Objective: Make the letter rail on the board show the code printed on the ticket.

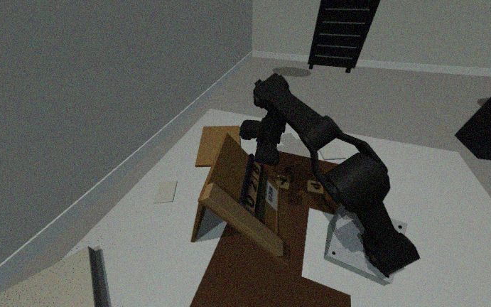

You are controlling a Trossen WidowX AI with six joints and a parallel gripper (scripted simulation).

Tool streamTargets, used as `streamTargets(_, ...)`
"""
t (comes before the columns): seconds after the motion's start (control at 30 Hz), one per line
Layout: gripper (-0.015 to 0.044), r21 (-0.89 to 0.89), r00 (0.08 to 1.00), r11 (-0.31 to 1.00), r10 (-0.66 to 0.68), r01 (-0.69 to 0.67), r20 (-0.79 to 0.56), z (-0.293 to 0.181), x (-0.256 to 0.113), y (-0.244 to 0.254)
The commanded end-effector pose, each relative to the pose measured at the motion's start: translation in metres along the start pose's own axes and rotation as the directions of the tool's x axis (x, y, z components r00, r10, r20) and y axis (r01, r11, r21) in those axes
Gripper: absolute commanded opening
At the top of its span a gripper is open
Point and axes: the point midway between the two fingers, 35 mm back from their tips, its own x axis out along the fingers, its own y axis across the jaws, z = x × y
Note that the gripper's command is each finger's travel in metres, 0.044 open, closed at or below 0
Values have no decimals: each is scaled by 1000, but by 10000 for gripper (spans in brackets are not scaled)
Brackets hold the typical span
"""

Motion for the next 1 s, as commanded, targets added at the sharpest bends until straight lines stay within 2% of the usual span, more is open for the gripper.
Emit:
streamTargets(0.0, 0, 6, 1000, 1000, 0, 0, 0, 1, 3, -1)
streamTargets(0.97, 0, 5, 1000, 1000, 0, 0, 1, 11, 14, -1)
